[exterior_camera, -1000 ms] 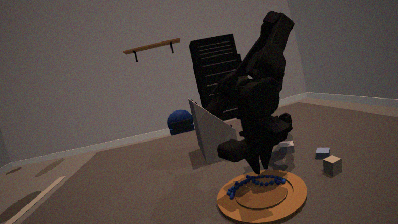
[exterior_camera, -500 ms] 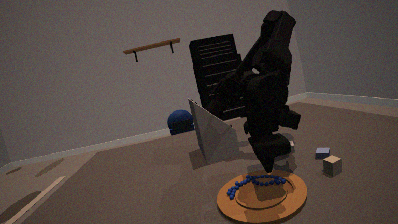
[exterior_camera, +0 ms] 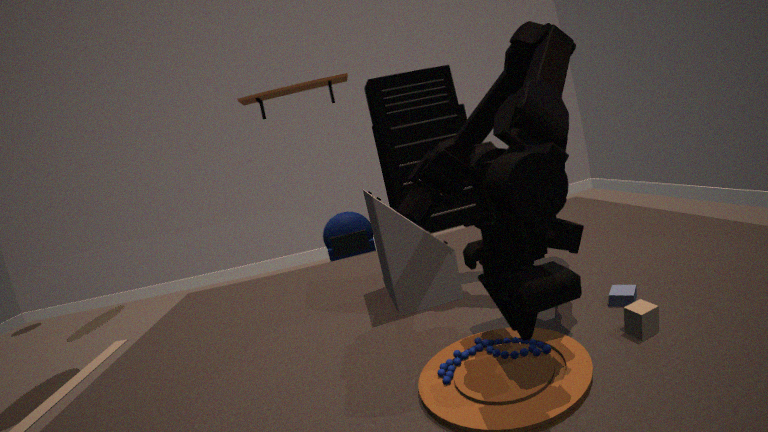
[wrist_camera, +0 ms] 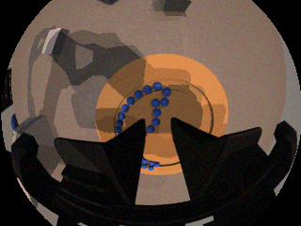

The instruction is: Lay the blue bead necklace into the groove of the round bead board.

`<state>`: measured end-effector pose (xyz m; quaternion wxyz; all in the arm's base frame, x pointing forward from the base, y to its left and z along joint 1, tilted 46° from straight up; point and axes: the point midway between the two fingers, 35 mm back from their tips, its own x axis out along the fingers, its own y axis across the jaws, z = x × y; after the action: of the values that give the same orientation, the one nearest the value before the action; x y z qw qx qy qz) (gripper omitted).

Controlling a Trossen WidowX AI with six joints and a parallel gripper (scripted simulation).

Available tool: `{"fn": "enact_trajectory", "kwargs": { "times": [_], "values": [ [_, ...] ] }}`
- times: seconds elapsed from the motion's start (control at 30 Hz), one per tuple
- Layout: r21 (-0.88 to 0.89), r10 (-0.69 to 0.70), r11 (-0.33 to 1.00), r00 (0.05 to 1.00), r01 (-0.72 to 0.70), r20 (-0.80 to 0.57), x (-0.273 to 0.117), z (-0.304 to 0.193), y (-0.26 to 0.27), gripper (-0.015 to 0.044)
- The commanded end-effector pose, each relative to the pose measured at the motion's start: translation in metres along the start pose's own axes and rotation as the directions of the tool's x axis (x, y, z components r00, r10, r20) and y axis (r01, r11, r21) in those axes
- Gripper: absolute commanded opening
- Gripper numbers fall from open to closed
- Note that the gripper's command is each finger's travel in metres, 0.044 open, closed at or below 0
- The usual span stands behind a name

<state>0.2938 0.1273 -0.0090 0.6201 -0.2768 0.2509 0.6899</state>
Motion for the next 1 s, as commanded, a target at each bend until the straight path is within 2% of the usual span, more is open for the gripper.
{"fn": "enact_trajectory", "kwargs": {
  "times": [0.0,0.7,0.87,0.97],
  "values": [
    [-0.001,-0.006,1.0,1.0,0.006,0.0,-0.001,-0.001,-0.001,0.012],
    [0.003,-0.001,1.0,1.0,0.001,0.004,0.029,0.0,0.001,0.012],
    [-0.002,-0.001,1.0,1.0,0.001,0.0,0.027,0.0,0.0,0.0],
    [-0.002,-0.001,1.0,1.0,0.001,0.0,0.027,0.0,0.0,0.0]
  ]
}}
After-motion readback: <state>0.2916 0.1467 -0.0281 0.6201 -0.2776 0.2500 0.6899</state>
